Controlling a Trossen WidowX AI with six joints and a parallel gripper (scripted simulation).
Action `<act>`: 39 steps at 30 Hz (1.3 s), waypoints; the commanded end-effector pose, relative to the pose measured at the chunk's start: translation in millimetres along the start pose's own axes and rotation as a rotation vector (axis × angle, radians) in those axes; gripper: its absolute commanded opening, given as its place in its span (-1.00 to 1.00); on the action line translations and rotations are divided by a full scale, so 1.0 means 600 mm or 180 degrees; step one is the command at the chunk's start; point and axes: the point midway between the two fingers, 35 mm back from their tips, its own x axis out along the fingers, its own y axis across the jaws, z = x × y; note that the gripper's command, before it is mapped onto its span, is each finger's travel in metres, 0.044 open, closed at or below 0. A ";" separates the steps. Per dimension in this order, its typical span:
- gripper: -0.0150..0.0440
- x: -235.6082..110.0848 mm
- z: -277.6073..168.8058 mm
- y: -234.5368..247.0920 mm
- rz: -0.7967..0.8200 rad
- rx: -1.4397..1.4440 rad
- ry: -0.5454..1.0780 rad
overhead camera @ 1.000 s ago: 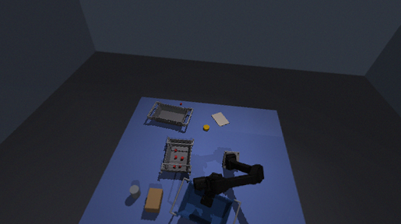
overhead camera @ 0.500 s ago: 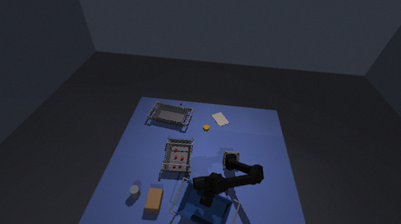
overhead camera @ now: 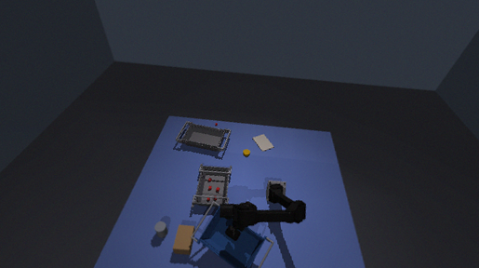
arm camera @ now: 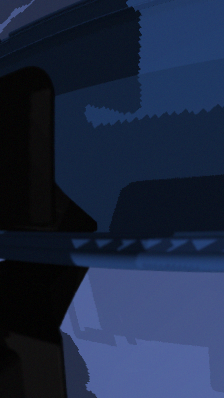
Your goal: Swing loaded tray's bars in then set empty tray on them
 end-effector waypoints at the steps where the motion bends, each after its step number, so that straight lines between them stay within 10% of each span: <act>1: -0.49 -0.009 0.023 0.003 0.0026 0.0128 -0.0073; 39: -0.49 -0.038 0.266 -0.096 -0.0034 0.1644 -0.0144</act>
